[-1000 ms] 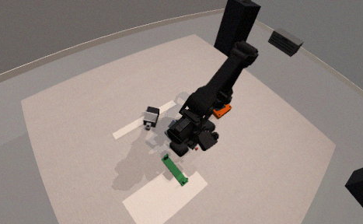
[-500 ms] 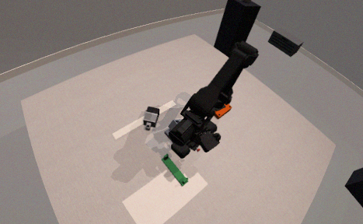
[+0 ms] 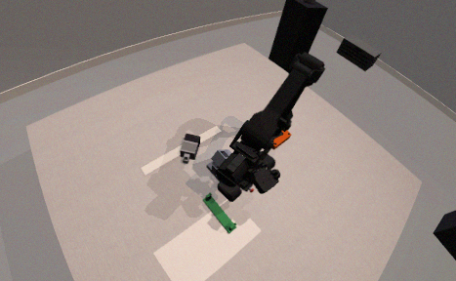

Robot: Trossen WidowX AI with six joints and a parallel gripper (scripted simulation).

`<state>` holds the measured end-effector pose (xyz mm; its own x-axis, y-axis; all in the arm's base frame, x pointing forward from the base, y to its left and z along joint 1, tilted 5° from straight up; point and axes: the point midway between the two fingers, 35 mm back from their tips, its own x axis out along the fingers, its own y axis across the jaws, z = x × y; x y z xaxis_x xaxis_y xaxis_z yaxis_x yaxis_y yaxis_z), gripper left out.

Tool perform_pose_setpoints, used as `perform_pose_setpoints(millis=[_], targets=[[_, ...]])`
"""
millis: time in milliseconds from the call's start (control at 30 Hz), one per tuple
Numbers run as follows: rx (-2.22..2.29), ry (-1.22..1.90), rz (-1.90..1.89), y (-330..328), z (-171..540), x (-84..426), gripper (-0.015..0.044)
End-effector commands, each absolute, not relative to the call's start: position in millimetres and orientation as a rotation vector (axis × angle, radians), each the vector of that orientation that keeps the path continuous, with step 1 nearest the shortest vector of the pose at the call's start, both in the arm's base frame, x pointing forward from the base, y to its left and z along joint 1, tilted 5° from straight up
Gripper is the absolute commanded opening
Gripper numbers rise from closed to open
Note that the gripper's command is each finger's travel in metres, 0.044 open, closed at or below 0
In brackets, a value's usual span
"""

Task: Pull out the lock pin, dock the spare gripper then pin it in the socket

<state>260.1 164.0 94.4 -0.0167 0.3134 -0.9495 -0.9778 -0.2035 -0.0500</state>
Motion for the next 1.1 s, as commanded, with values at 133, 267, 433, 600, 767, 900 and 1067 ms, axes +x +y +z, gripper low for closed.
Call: perform_pose_setpoints(millis=[133, 267, 433, 600, 767, 900, 1067], targets=[[-1.121, 0.854, 1.478, 171, 97, 261, 0.0000], [-1.121, 0.856, 1.479, 174, 97, 260, 0.0000], [-1.120, 0.859, 1.481, 178, 97, 259, 0.0000], [-1.120, 0.861, 1.482, 181, 97, 259, 0.0000], [-1.119, 0.864, 1.483, 184, 98, 258, 0.0000], [-1.118, 0.867, 1.484, 188, 99, 257, 0.0000], [-1.117, 0.870, 1.486, 191, 100, 257, 0.0000]])
